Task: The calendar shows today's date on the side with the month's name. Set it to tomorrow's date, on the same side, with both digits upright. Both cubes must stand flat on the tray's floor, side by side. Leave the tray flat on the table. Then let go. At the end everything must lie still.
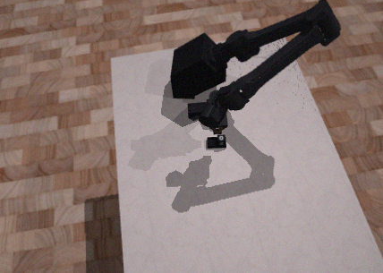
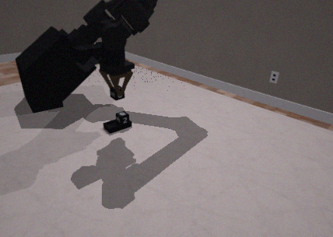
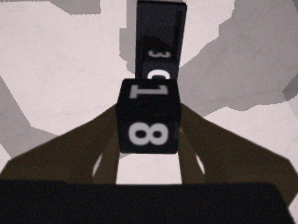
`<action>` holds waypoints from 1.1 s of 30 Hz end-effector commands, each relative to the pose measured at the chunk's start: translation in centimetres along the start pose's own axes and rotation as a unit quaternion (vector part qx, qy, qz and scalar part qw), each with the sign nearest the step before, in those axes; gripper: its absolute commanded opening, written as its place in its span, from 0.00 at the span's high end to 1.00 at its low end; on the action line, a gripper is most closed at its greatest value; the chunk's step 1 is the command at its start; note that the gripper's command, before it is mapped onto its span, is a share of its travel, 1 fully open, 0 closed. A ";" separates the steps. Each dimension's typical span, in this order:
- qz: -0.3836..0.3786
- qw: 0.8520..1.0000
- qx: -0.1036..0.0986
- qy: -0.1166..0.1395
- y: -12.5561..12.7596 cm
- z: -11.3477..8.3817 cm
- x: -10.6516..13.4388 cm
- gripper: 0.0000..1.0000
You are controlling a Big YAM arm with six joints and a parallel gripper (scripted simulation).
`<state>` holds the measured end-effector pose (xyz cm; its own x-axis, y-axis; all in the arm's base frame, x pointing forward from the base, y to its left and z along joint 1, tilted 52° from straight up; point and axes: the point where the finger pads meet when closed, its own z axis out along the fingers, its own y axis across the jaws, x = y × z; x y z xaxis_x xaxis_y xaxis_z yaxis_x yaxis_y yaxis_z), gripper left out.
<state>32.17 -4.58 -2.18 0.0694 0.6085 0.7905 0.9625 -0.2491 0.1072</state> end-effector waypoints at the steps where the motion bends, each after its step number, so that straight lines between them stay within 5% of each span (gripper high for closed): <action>1: -0.084 0.996 -0.013 -0.017 4.5 -0.4 5.5 0.73; 3: -0.105 0.994 -0.008 -0.016 5.1 -0.2 8.5 0.73; 5: -0.105 0.994 -0.008 -0.016 5.1 -0.2 8.5 0.73; 8: -0.153 0.988 -0.011 -0.006 5.9 0.2 13.7 0.73; 11: -0.127 0.992 0.010 -0.003 4.0 1.4 12.5 0.73; 22: -0.141 0.990 -0.019 -0.010 5.8 -0.4 12.9 0.73; 26: -0.134 0.991 0.005 -0.005 4.3 1.7 12.5 0.73; 33: -0.133 0.991 0.005 -0.005 4.2 3.7 12.4 0.73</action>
<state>37.73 3.41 6.64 -0.2002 0.6623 0.7220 0.9424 -0.0713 0.3267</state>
